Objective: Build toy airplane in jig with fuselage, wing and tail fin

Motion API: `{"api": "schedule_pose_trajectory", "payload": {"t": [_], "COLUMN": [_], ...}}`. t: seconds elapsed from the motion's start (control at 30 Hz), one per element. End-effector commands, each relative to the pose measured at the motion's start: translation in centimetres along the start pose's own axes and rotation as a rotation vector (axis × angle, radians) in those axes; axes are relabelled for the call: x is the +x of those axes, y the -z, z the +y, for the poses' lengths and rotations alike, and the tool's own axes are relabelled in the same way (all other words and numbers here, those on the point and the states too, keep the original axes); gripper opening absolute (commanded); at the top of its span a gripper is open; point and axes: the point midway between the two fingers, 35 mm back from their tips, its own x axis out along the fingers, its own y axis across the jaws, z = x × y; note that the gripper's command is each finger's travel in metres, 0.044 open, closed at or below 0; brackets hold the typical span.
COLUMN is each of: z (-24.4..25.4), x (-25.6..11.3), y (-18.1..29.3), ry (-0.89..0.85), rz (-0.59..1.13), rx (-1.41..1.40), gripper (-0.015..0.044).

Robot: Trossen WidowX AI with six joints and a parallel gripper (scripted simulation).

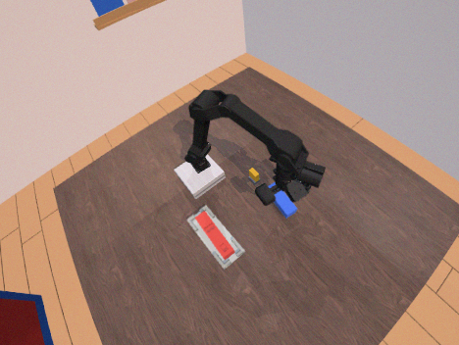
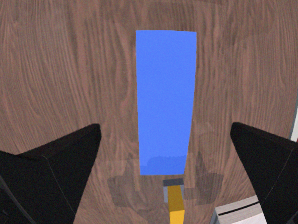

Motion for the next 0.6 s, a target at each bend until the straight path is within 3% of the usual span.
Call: {"api": "schedule_pose_trajectory", "payload": {"t": [0.0, 0.57], "z": [0.0, 0.0], "x": [1.3, 3.4], "y": [0.1, 0.1], "ry": [0.002, 0.002], "rz": [0.005, 0.005], "rx": [0.006, 0.006], "gripper": [0.0440, 0.0440]}}
